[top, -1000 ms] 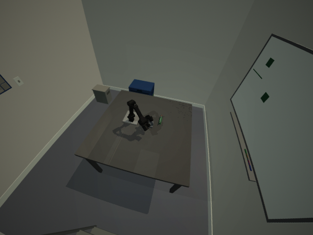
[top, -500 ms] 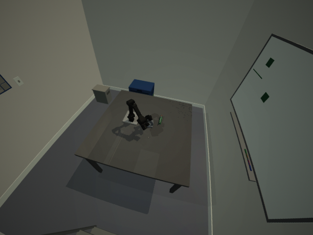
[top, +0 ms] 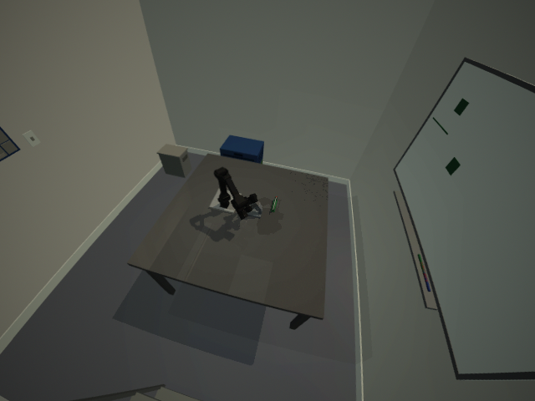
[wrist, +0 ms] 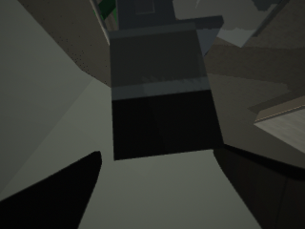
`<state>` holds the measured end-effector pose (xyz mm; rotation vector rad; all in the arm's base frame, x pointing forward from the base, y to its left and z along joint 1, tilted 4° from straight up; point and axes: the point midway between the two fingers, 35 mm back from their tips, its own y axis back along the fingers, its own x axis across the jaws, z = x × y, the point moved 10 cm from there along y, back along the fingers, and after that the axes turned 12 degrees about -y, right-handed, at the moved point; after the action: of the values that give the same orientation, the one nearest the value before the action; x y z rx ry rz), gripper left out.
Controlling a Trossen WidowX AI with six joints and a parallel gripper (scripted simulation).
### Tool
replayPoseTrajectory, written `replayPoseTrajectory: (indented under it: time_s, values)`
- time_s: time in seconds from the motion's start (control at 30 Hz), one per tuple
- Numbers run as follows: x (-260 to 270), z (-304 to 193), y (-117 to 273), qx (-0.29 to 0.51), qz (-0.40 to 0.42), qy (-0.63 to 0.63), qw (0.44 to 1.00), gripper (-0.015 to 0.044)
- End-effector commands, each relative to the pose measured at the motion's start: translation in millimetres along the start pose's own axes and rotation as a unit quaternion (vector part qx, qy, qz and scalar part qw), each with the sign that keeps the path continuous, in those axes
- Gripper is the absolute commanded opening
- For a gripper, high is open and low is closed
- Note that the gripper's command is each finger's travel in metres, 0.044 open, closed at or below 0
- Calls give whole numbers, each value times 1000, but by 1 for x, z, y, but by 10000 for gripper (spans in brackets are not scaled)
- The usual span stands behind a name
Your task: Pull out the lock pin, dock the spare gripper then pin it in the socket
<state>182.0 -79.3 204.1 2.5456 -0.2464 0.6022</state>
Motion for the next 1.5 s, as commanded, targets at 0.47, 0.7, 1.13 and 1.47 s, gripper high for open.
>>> replayPoseTrajectory:
  time_s: [0.47,0.7,1.13,1.47]
  values:
    - [-8,-41,11,-57,22,-1,998,440]
    - [0,-56,14,-70,29,-1,997,440]
    - [13,-82,20,-91,41,-1,995,440]
    - [13,-83,19,-91,43,2,995,414]
